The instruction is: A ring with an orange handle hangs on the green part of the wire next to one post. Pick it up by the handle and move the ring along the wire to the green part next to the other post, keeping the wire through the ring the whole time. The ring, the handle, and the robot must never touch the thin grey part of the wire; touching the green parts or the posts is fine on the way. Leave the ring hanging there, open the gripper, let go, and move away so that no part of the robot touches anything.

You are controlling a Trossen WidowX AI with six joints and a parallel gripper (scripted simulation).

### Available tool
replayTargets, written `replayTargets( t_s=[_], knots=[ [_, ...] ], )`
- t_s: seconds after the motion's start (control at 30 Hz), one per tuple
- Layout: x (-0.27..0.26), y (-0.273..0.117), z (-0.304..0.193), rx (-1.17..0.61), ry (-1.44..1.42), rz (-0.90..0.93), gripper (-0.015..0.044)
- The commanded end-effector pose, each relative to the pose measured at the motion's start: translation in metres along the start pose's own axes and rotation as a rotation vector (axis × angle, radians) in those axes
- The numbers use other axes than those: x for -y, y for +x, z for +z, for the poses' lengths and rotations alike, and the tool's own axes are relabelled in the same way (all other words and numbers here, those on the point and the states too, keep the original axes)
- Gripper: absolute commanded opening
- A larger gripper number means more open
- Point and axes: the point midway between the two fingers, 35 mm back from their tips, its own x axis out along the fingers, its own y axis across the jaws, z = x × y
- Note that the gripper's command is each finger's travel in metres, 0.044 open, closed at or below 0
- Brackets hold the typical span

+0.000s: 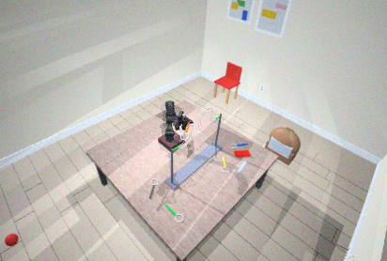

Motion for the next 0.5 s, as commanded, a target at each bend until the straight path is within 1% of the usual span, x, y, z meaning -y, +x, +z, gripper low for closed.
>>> replayTargets(
  t_s=[0.0, 0.47],
  knots=[
    [-0.0037, -0.0005, -0.0012, -0.003, -0.033, -0.009, -0.0150],
    [0.0027, -0.0007, -0.0003, 0.001, -0.157, -0.071, -0.0150]
  ],
)
